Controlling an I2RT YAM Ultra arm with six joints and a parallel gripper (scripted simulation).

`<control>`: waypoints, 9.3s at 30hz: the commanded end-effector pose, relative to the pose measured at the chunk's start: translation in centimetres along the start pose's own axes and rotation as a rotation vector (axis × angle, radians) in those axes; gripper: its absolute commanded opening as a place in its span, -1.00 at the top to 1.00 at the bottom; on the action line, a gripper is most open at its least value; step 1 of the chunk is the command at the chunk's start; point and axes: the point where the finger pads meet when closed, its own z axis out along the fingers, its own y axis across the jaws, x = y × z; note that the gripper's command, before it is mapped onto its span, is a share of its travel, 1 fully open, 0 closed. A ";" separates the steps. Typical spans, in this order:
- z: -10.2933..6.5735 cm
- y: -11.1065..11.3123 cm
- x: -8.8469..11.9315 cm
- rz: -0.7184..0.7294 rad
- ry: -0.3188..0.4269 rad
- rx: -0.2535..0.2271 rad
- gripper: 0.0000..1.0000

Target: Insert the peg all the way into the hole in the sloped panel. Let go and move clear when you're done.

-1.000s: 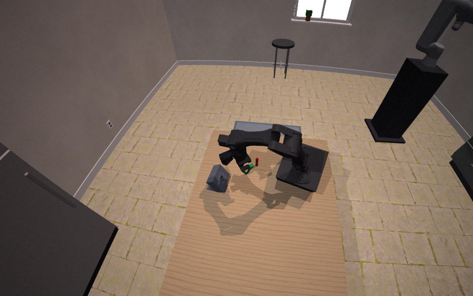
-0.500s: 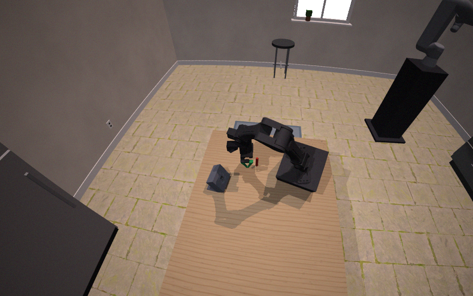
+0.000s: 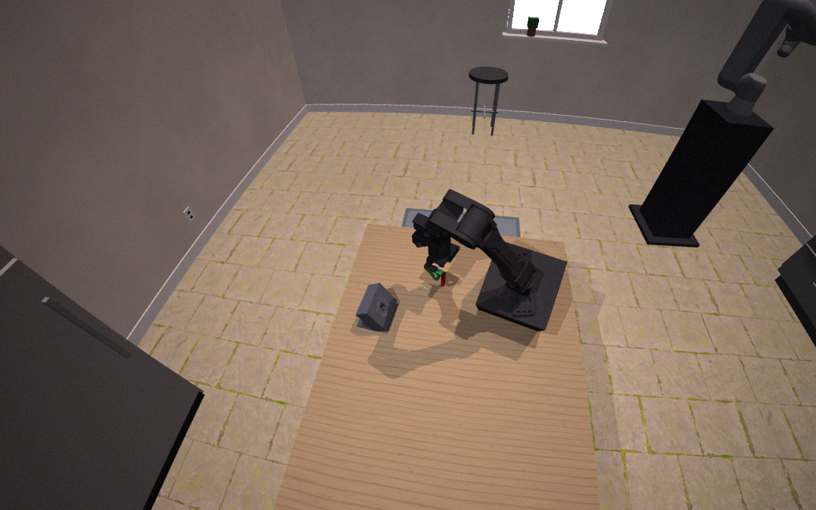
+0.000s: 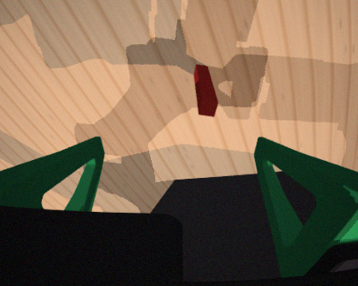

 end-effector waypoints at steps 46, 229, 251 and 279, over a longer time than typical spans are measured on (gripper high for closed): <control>5.3 -2.2 -0.5 0.155 -0.065 0.003 -1.00; -2.5 15.6 0.5 -0.234 -0.888 0.067 1.00; -3.5 17.8 1.5 -0.236 -0.969 -0.027 1.00; -3.0 18.1 0.7 -0.257 -1.009 -0.077 1.00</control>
